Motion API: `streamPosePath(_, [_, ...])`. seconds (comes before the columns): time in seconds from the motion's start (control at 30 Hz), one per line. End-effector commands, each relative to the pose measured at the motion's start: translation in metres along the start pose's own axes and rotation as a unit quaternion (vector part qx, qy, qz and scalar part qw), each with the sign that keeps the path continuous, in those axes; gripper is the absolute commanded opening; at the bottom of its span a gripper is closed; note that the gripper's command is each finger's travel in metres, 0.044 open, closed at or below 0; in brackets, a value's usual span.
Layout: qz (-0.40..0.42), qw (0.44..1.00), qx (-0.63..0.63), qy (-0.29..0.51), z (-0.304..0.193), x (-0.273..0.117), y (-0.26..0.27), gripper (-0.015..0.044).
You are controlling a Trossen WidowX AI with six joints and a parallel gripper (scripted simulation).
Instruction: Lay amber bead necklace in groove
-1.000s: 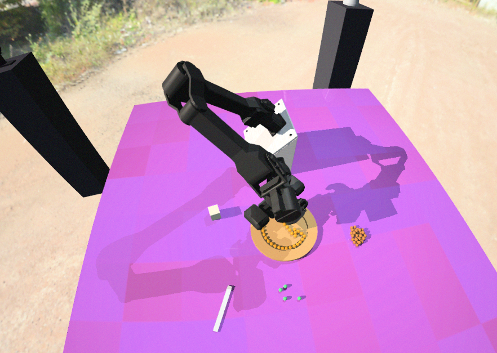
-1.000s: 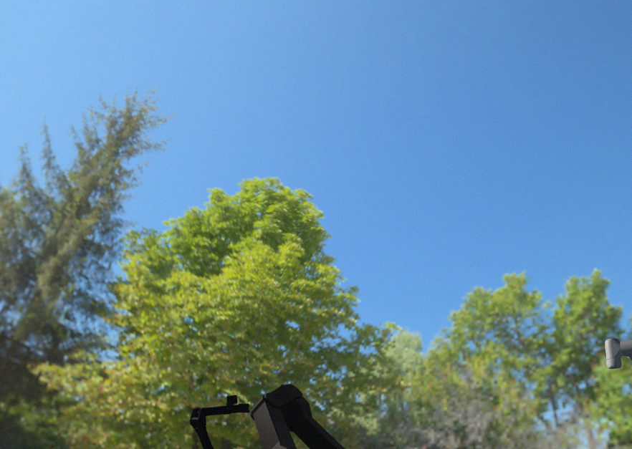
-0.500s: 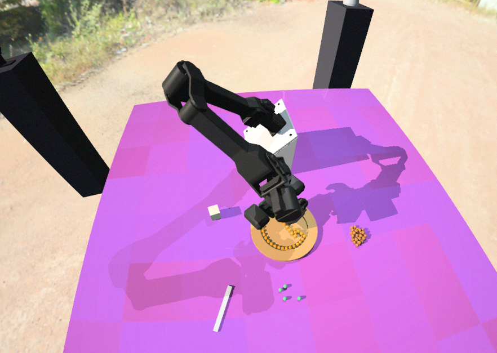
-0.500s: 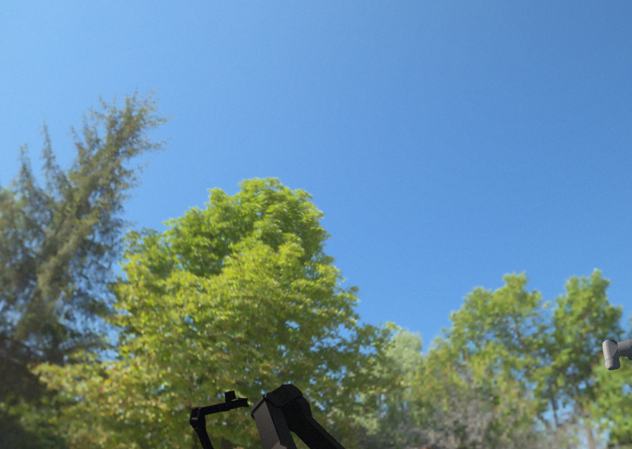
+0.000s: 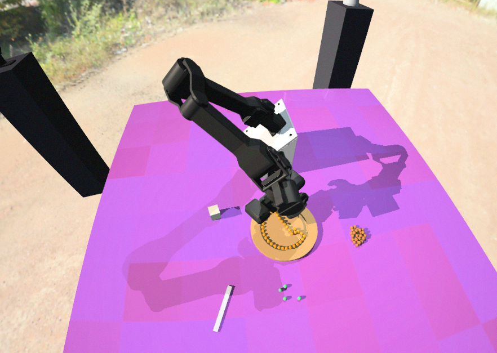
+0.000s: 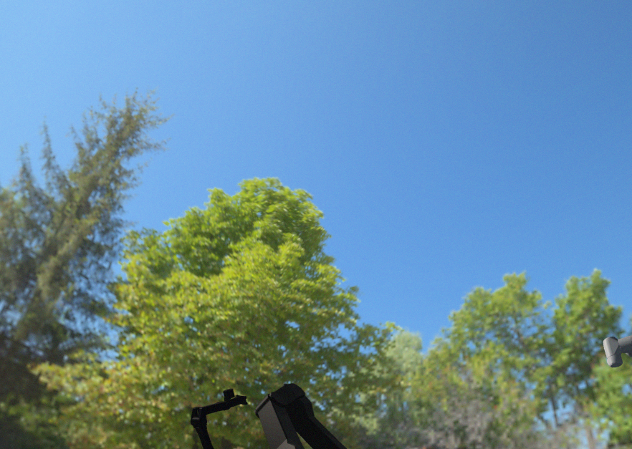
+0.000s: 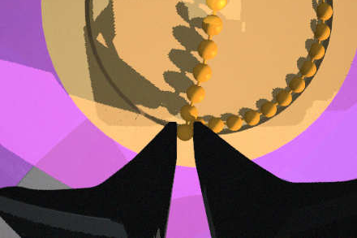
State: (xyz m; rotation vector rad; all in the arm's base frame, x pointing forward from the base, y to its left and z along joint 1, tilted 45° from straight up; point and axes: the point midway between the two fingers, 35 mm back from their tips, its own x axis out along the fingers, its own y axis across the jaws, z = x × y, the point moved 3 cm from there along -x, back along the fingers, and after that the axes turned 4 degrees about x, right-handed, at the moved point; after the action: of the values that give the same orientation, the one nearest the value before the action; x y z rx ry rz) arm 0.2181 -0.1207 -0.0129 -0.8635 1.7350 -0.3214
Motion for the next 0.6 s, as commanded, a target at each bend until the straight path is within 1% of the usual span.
streamPosePath(0.0, [-0.001,1.000,-0.001,0.003,-0.0015,0.0048,0.0004,0.0000])
streamPosePath(0.3, [-0.002,1.000,-0.001,0.003,-0.0016,0.0071,0.0004,0.0000])
streamPosePath(0.57, [-0.005,1.000,0.002,-0.001,0.0004,0.0047,-0.0016,0.0210])
